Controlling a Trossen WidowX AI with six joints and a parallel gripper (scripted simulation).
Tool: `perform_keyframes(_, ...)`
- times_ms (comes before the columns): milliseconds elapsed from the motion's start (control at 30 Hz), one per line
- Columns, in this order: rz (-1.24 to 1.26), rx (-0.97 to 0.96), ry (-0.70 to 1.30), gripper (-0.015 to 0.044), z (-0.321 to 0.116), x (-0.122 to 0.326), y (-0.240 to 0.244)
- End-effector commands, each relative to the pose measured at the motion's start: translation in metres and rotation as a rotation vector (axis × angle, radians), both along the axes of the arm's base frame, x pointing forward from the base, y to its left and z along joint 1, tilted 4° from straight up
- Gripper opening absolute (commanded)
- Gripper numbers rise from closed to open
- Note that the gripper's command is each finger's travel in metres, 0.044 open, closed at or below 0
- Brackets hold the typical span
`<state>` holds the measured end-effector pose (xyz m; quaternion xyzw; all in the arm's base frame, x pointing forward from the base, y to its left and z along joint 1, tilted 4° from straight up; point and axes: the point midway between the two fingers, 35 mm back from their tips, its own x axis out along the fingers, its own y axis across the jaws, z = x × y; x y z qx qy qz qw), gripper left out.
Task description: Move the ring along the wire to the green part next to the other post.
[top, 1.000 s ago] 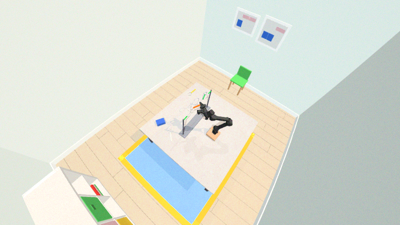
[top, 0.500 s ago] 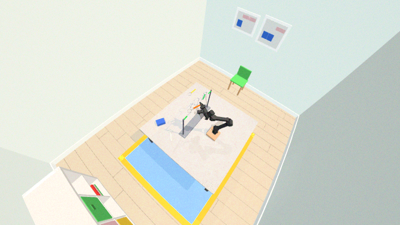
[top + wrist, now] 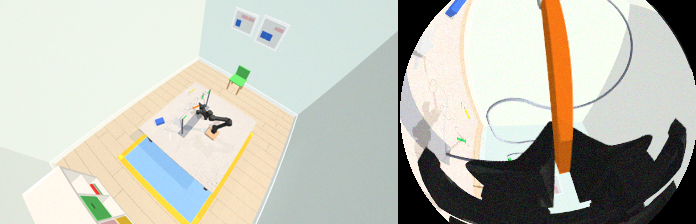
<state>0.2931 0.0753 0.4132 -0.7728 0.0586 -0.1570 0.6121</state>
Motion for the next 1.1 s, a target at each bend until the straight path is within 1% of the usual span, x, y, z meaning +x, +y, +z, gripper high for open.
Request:
perform_keyframes(0,-0.010,0.090,0.014,-0.0150,-0.015,-0.001,-0.004)
perform_keyframes(333,-0.022,0.305,0.049,-0.0150,-0.049,-0.002,-0.004)
perform_keyframes(567,0.044,0.480,0.072,-0.0150,-0.077,0.005,-0.002)
perform_keyframes(1067,0.033,0.856,0.118,-0.0150,-0.131,-0.001,0.024)
